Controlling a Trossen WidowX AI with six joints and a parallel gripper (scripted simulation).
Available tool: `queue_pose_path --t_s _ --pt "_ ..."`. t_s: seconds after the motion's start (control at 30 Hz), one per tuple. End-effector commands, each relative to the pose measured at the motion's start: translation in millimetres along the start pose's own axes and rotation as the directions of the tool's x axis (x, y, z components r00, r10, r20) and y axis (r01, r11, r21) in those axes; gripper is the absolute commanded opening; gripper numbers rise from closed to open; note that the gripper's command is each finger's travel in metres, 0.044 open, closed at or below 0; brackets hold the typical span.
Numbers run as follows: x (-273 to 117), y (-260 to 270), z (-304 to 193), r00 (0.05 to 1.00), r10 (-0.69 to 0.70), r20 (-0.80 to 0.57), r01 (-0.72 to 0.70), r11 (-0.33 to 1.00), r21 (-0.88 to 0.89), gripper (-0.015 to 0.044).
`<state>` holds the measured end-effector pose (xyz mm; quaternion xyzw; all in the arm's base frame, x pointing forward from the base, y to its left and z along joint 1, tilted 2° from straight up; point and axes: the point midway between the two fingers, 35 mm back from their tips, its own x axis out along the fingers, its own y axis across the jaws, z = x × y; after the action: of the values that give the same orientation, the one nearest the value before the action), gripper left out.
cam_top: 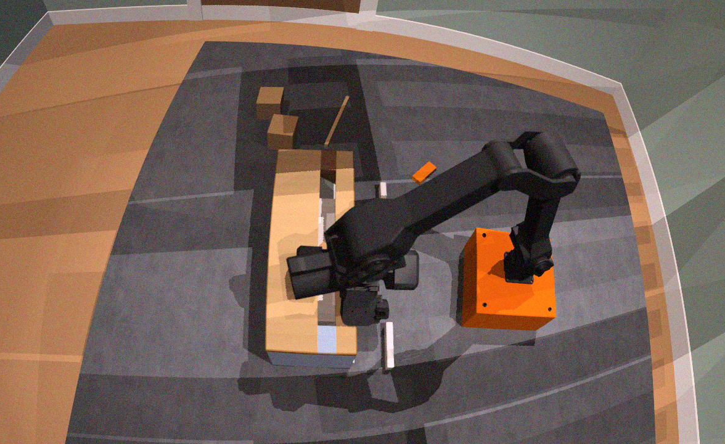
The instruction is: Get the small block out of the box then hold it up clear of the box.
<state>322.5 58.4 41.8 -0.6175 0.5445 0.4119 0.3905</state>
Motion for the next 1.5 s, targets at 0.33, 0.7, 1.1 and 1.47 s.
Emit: queue_pose_path --t_s 0.33,0.7,1.1,1.47 --pt "1.1 4.4 1.2 1.0 0.004 -0.007 -0.004 1.0 -0.002 0.04" --pt "3.1 4.3 -4.7 1.0 0.004 -0.007 -0.004 1.0 -0.002 0.04" --pt "7.0 4.2 -16.2 1.0 0.004 -0.008 -0.004 1.0 -0.002 0.04" --pt "5.0 4.2 -10.4 1.0 0.004 -0.008 -0.004 1.0 -0.002 0.04"
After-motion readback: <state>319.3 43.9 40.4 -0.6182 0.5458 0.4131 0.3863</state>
